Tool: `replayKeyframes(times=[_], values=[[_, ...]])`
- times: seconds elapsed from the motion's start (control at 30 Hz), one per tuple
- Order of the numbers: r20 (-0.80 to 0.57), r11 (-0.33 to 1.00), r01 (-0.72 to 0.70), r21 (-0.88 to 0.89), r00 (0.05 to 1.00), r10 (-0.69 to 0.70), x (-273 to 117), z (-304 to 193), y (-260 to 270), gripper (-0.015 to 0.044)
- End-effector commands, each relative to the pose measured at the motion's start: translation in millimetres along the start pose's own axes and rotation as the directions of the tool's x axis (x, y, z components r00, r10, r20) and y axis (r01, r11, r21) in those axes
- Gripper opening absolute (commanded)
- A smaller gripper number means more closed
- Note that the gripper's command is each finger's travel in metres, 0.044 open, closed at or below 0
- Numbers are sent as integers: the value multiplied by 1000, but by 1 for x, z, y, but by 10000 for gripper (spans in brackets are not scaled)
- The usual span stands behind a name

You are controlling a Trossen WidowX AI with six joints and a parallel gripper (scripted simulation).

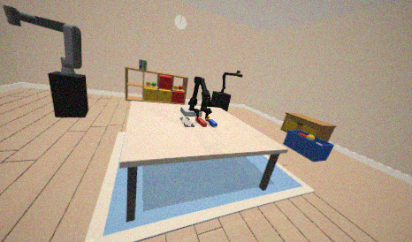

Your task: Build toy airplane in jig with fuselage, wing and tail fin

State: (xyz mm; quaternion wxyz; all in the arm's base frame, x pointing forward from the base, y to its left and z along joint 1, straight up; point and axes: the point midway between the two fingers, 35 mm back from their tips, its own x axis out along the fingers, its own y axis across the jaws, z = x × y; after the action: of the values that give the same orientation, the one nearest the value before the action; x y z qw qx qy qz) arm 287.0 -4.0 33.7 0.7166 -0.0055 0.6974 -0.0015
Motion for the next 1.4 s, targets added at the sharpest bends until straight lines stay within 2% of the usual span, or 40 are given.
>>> replayKeyframes(times=[0.0, 0.83, 1.17, 1.37], values=[[-8, 1000, -3, -6, 1000, 3, 9, -1, 0, 440], [-8, 1000, -3, -6, 1000, 3, 46, -3, 1, 440], [-8, 1000, -3, -6, 1000, 3, 46, -3, 1, 177], [-8, 1000, -3, -6, 1000, 3, 46, -3, 1, 138]])
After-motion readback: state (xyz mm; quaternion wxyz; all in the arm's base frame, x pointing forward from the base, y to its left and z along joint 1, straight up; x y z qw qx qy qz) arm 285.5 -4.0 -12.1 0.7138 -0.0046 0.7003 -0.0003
